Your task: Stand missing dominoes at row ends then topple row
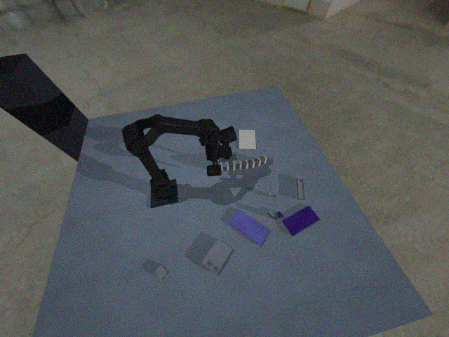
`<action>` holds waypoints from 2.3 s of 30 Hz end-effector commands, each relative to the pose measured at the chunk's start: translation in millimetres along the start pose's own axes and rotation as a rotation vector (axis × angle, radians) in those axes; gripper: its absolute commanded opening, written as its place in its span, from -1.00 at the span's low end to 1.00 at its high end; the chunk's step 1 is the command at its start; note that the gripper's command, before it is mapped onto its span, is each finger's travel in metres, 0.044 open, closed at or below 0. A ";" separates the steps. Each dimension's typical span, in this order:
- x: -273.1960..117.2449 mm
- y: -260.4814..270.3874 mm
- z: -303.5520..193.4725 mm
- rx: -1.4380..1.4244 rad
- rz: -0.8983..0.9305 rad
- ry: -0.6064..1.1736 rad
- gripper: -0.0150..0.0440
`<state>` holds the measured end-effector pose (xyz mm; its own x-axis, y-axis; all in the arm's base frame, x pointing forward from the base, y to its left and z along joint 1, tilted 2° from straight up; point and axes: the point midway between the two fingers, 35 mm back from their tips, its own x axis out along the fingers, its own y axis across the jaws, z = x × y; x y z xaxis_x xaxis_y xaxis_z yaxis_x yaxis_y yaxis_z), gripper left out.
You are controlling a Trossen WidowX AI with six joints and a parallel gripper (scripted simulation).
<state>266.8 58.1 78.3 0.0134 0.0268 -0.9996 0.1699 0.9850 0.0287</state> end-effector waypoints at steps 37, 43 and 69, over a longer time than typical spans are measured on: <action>-59.6 2.3 -36.8 -1.569 -0.004 -0.023 -0.49; -59.6 2.3 -36.8 -1.569 -0.004 -0.023 -0.49; -59.6 2.3 -36.8 -1.569 -0.004 -0.023 -0.49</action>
<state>230.5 64.7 138.1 0.0323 0.0333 -0.9989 -0.9841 0.1758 -0.0259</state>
